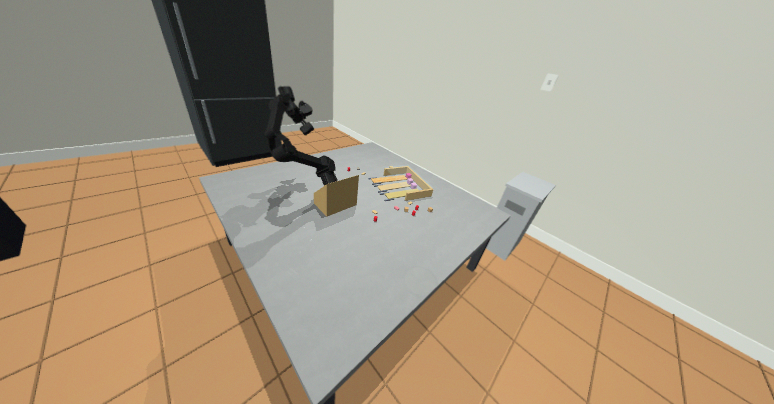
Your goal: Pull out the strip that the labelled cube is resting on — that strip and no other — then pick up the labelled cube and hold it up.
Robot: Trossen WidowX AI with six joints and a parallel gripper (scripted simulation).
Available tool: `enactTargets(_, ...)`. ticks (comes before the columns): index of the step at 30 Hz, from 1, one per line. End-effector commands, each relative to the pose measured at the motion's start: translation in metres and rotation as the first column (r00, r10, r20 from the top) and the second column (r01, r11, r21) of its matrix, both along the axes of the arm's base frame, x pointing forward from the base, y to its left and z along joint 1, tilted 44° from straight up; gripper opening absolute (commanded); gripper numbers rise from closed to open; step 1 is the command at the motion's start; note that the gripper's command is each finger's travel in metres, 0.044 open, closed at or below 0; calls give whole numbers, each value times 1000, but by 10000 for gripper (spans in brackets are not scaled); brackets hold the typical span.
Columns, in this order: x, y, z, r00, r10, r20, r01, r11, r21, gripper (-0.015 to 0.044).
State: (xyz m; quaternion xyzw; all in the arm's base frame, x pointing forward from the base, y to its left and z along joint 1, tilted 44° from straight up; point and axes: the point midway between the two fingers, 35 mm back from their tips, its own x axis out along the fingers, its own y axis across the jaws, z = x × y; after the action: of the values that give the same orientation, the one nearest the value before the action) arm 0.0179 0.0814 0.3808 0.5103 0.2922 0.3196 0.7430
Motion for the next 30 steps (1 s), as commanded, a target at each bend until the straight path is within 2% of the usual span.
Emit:
enactTargets(1, 3, 1, 0, 1000, -3, 1, 3, 1000, -4, 400)
enactTargets(6, 83, 25, -5, 997, -76, 20, 78, 992, -98, 400)
enactTargets(10, 144, 27, -22, 991, -127, 31, 130, 978, -163, 400)
enactTargets(18, 257, -9, -93, 973, -225, 47, 229, 929, -289, 400)
enactTargets(24, 305, -61, -166, 955, -291, 53, 290, 885, -365, 400)
enactTargets(30, 316, -119, -249, 933, -355, 57, 345, 836, -427, 400)
